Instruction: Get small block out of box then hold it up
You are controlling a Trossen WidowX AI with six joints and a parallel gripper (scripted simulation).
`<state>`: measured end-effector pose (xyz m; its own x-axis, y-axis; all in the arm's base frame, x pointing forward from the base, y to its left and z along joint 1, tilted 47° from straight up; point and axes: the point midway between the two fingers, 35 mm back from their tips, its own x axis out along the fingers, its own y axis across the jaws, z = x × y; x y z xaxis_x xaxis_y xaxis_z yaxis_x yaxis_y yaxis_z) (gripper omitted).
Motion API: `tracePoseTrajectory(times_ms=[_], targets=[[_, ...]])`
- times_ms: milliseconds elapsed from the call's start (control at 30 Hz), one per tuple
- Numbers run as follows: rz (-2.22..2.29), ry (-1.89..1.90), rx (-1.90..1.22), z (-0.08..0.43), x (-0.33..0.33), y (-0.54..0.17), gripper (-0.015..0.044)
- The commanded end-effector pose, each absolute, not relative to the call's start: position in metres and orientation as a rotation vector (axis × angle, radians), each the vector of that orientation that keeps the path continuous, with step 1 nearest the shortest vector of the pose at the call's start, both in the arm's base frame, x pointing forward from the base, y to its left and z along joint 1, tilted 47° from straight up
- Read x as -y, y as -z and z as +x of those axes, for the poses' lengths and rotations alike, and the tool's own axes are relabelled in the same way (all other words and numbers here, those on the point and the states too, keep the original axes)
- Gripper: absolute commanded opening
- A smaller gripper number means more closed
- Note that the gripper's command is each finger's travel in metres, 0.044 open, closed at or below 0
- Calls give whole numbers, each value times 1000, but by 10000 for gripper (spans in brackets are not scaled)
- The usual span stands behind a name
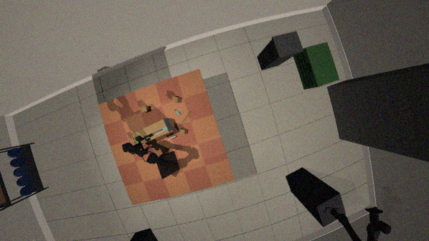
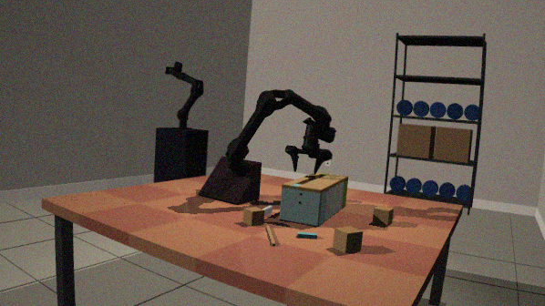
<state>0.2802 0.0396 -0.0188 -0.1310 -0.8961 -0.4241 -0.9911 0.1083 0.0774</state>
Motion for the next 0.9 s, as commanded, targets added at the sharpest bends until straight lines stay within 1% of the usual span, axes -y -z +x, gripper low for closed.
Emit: tracePoseTrajectory(times_ms=[0,867], targets=[[-1876,-509,-2125,279,-35,27,400],[-1877,-506,-2126,276,-9,60,400]])
